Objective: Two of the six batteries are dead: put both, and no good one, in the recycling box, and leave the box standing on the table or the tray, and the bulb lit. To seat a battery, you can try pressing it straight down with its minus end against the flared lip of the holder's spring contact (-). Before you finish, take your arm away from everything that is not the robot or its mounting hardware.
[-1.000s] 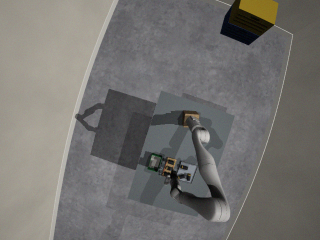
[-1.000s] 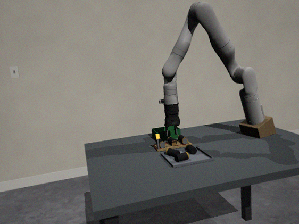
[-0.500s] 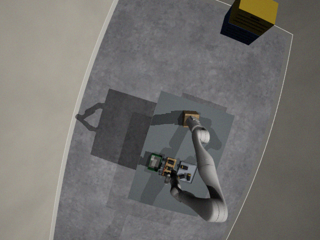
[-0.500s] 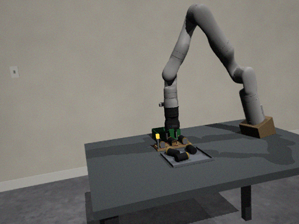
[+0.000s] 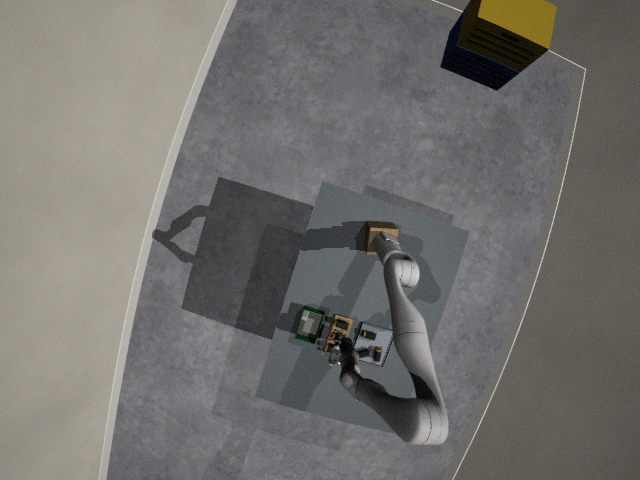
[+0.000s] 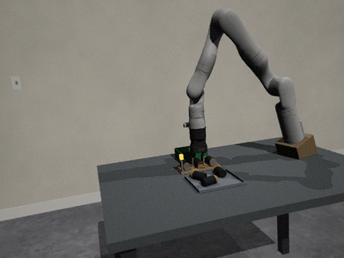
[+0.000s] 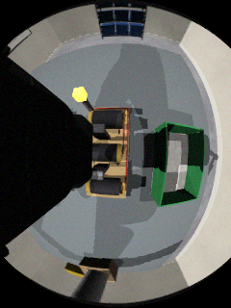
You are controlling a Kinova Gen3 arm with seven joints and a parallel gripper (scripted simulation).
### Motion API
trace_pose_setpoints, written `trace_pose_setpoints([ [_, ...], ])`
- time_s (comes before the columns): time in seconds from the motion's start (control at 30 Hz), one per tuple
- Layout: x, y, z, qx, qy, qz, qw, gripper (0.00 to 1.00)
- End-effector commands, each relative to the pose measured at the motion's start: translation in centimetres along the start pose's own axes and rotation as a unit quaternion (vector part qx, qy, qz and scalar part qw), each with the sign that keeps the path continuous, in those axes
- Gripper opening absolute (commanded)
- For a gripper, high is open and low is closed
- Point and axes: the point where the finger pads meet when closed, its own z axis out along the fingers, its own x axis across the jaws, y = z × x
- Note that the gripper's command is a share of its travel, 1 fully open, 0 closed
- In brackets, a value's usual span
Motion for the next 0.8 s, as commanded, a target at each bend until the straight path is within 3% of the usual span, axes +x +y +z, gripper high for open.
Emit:
trace_pose_setpoints([
  [0.0,0.10,-0.14,0.30,0.001,0.001,0.001,1.000,0.90],
  [0.33,0.10,-0.14,0.56,0.001,0.001,0.001,1.000,0.90],
  [0.37,0.10,-0.14,0.56,0.001,0.001,0.001,1.000,0.57],
  [0.77,0.10,-0.14,0.56,0.001,0.001,0.001,1.000,0.57],
])
